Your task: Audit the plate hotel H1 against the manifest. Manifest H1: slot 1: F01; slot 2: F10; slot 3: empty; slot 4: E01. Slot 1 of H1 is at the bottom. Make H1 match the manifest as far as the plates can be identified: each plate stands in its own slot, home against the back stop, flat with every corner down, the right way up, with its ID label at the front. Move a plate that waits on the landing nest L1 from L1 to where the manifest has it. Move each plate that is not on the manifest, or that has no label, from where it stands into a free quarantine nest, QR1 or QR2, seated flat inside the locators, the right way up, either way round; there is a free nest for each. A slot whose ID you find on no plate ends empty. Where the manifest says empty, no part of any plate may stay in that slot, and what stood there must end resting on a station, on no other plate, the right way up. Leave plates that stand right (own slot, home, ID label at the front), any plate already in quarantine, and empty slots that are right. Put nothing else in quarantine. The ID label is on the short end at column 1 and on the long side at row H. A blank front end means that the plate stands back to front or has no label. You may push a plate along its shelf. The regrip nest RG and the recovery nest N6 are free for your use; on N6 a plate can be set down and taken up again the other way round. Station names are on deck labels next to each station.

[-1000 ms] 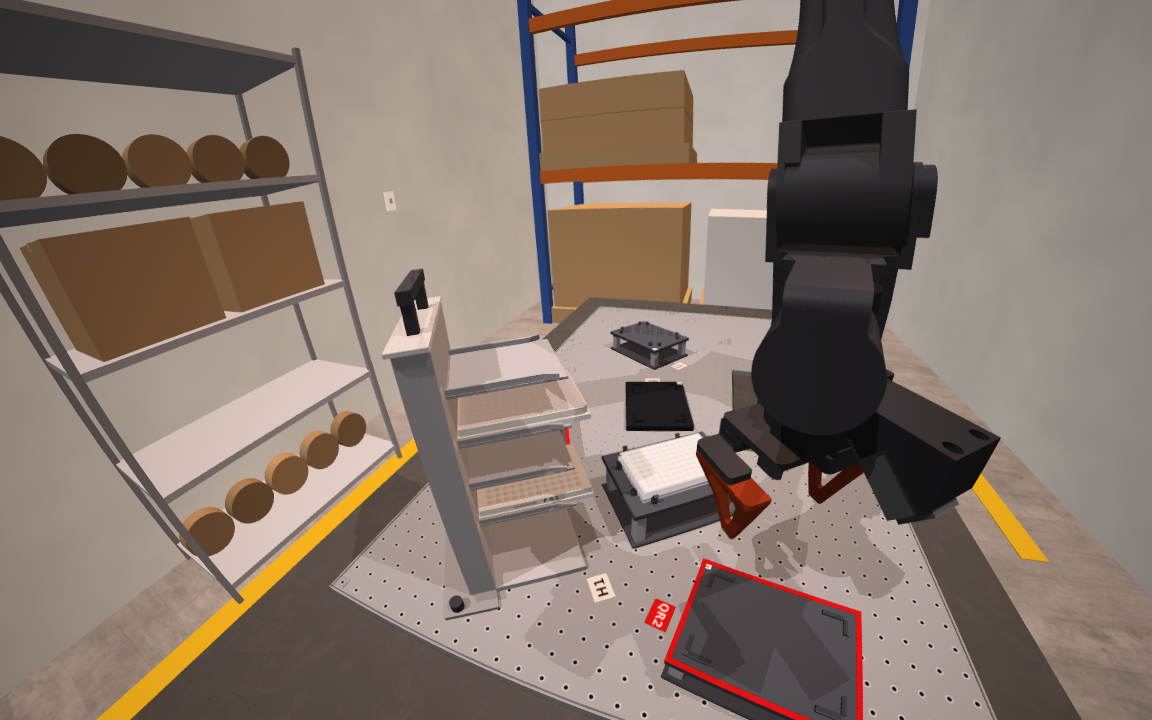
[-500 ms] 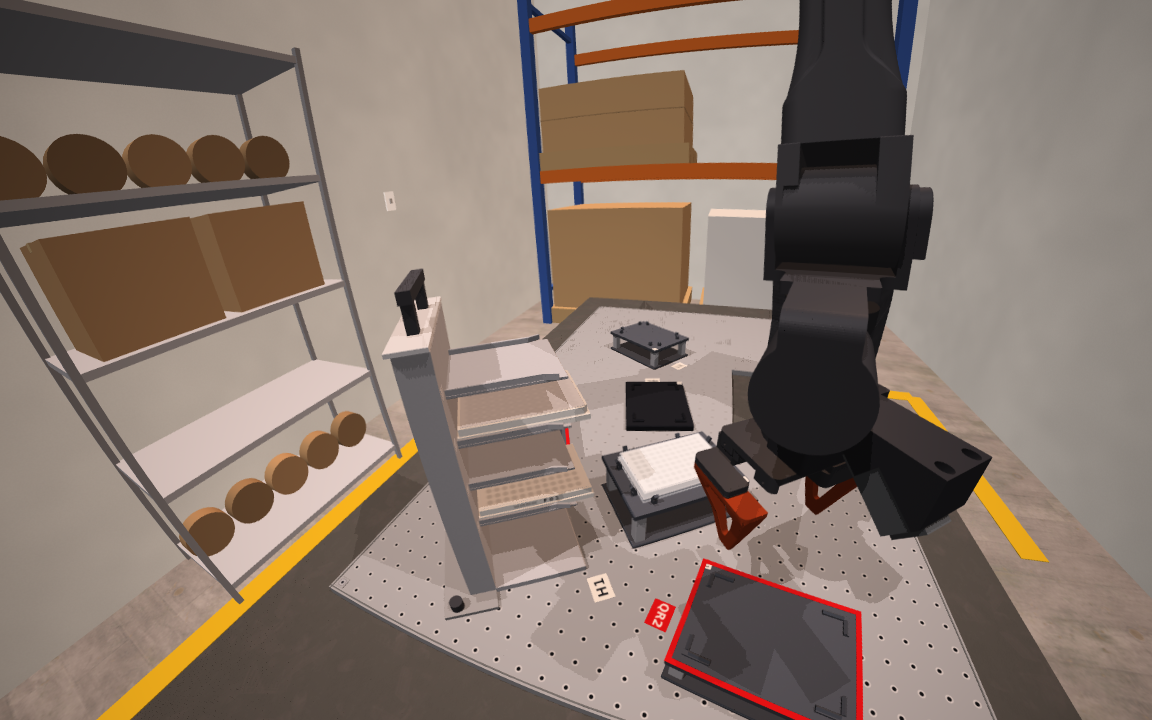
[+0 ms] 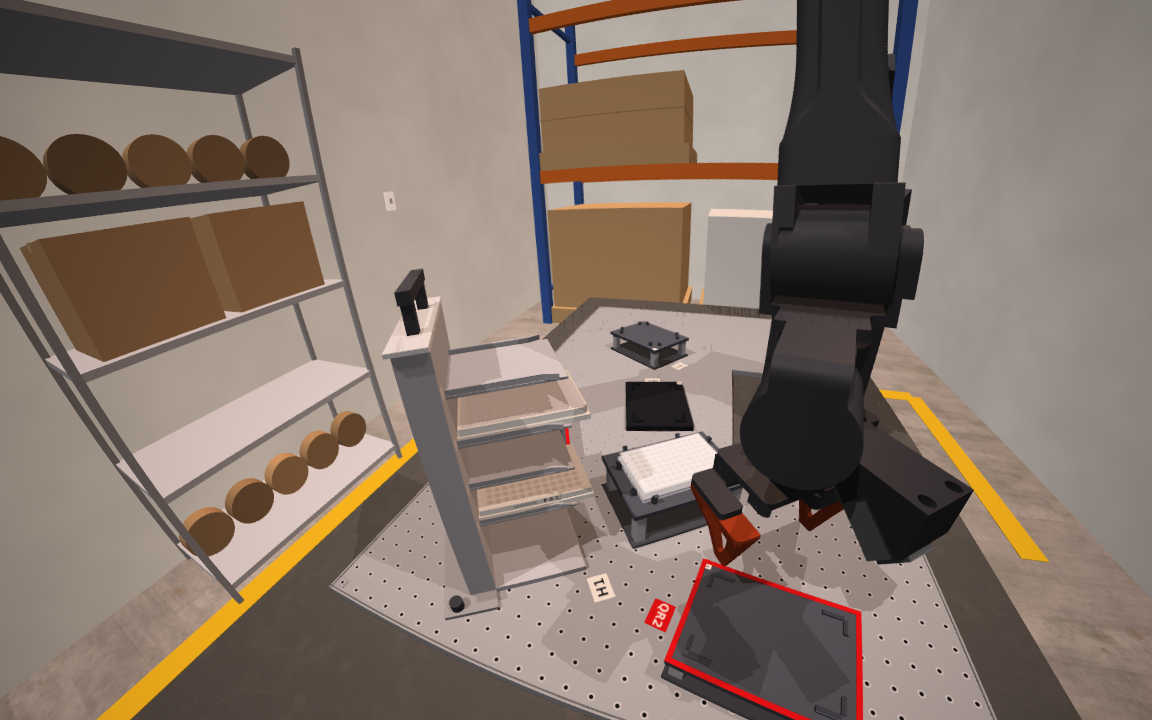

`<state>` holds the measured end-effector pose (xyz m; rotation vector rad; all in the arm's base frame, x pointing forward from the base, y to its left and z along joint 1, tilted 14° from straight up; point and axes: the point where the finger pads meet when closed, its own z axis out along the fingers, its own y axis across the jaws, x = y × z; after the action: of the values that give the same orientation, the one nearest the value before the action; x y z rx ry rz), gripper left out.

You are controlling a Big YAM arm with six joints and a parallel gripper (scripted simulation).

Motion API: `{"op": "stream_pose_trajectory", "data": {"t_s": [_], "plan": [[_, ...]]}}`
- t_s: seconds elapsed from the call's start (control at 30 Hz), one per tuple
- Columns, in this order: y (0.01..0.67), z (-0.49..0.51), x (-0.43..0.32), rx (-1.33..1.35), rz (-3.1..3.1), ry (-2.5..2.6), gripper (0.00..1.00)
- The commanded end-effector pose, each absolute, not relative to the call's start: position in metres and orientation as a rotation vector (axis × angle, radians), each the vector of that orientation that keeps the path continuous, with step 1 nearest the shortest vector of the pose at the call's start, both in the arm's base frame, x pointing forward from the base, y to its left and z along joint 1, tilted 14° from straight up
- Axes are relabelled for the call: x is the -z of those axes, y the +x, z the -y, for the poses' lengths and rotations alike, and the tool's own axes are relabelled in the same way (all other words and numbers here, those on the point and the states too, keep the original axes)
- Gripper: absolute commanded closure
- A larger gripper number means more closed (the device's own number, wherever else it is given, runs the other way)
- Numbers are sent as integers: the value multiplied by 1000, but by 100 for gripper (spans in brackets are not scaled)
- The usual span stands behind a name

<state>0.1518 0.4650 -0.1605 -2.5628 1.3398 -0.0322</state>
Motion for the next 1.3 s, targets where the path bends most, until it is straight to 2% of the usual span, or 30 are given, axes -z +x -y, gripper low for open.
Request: {"op": "stream_pose_trajectory", "data": {"t_s": [0.0, 1.27], "plan": [[161, -472, 166, 28, -1334, -2550, 0], [156, -473, 170, 26, -1333, -2552, 0]]}}
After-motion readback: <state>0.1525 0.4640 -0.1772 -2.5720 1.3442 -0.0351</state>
